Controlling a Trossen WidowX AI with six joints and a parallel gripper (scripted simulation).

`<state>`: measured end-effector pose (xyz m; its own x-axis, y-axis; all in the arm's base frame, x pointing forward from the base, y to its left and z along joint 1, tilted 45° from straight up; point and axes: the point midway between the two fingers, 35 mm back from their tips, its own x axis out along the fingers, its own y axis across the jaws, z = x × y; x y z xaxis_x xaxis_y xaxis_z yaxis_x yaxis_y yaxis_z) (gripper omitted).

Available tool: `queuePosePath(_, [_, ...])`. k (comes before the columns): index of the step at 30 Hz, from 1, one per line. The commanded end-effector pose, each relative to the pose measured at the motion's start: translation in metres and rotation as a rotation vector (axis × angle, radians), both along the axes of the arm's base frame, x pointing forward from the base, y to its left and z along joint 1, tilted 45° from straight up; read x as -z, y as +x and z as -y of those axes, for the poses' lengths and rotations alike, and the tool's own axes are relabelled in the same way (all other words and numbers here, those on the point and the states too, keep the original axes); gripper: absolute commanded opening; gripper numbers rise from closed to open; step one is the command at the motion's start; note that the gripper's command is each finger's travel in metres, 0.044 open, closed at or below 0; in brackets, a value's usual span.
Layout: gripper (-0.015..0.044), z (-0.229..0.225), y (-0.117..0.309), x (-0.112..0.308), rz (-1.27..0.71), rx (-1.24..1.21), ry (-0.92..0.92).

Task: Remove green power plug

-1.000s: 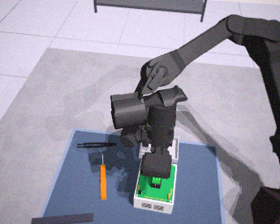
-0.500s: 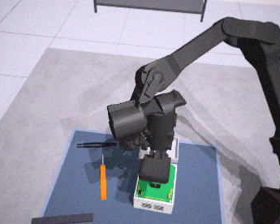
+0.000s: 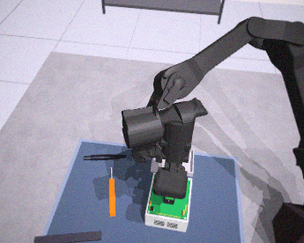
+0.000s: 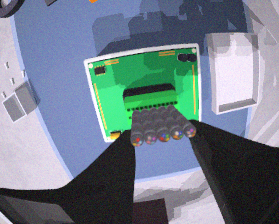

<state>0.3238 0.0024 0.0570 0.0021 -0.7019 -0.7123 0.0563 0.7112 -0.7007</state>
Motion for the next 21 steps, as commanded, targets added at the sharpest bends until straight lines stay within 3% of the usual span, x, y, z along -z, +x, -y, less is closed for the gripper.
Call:
queuePosePath(1, [0.0249,0.002,0.003,0.002,0.010,0.000,-0.001])
queuePosePath(20, [0.0249,0.013,0.003,0.014,0.010,0.000,-0.001])
queuePosePath(21, [0.0223,0.013,0.003,0.014,0.010,0.000,-0.001])
